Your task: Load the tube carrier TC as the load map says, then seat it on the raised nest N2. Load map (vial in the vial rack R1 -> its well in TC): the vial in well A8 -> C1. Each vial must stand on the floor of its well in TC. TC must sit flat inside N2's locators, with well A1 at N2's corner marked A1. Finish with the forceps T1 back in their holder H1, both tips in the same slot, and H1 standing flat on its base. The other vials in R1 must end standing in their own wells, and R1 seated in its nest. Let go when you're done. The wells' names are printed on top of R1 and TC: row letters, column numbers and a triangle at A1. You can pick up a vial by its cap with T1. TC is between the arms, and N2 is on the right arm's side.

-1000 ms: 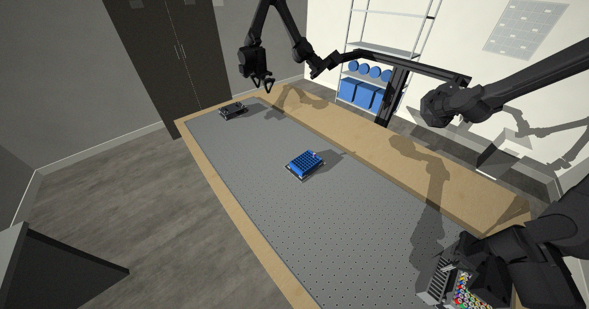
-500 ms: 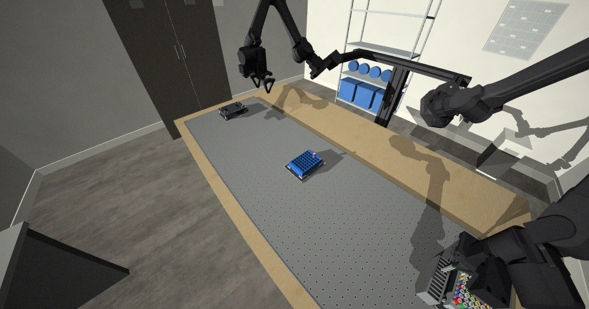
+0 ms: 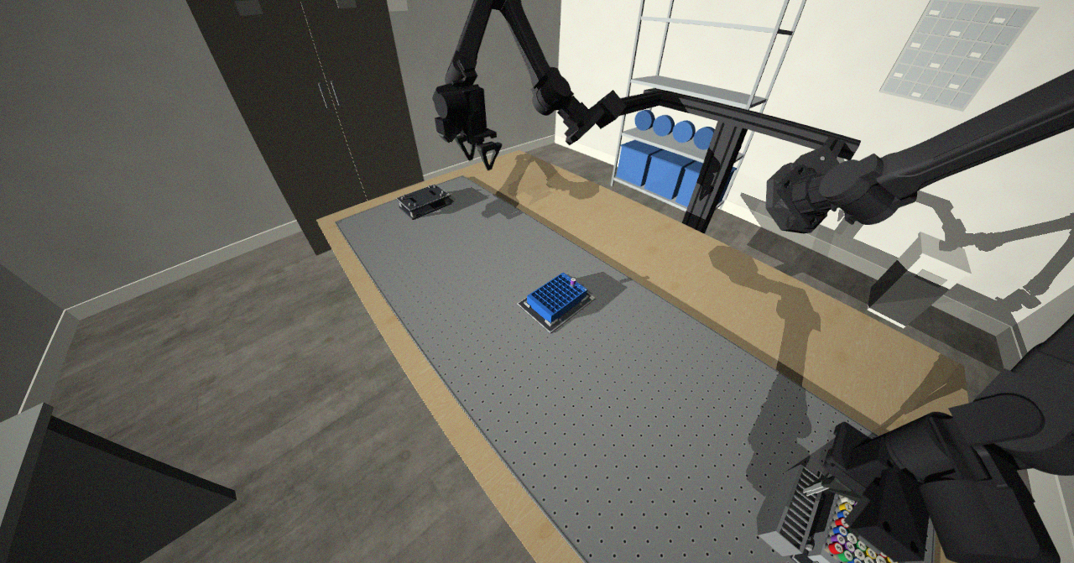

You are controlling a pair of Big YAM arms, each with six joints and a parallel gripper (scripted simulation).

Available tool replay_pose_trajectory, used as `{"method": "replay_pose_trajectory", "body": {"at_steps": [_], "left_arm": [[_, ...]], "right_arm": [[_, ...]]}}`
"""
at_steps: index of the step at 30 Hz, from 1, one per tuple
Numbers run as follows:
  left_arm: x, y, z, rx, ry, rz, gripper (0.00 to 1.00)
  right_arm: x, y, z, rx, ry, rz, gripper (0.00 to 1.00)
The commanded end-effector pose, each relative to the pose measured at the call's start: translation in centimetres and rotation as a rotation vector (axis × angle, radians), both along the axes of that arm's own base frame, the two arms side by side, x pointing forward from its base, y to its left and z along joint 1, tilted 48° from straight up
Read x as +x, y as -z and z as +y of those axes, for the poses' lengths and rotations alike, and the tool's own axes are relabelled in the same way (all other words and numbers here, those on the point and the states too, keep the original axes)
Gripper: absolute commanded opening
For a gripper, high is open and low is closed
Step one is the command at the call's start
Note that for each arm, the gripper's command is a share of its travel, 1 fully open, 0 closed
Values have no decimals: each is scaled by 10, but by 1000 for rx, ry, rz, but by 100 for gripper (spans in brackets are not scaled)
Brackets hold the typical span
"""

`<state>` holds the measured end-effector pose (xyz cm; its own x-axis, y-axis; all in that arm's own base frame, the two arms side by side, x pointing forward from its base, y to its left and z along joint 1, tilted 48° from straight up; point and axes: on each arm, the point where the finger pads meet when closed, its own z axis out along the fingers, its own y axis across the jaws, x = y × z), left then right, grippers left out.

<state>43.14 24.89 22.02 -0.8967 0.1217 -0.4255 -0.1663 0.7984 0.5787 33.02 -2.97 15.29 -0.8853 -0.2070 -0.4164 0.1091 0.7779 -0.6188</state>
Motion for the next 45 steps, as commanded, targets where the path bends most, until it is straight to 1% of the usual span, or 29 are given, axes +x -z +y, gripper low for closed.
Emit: {"method": "replay_pose_trajectory", "body": {"at_steps": [1, 5, 9, 13, 16, 22, 27, 28, 29, 30, 42, 45], "left_arm": [[10, -16, 11, 18, -5, -34, 7], [11, -17, 8, 18, 0, -36, 7], [10, -9, 10, 13, -2, -22, 7], [9, -13, 12, 17, -5, -31, 7], [11, -7, 11, 13, -1, -22, 7], [10, -13, 11, 18, -3, -35, 7], [10, -5, 14, 13, -5, -22, 7], [10, -6, 13, 14, -4, -24, 7], [9, -13, 10, 17, -2, -33, 7], [7, -8, 6, 10, 1, -23, 7], [7, -8, 6, 10, 1, -23, 7], [7, -8, 6, 10, 1, -23, 11]], "right_arm": [[5, -8, 2, 7, 4, -19, 100], [5, -8, 2, 7, 4, -19, 100], [5, -8, 2, 7, 4, -19, 100], [5, -8, 2, 7, 4, -19, 100], [5, -8, 2, 7, 4, -19, 100], [5, -8, 2, 7, 4, -19, 100], [5, -8, 2, 7, 4, -19, 100], [5, -8, 2, 7, 4, -19, 100], [5, -8, 2, 7, 4, -19, 100], [5, -8, 2, 7, 4, -19, 100], [5, -8, 2, 7, 4, -19, 100], [5, -8, 2, 7, 4, -19, 100]]}}
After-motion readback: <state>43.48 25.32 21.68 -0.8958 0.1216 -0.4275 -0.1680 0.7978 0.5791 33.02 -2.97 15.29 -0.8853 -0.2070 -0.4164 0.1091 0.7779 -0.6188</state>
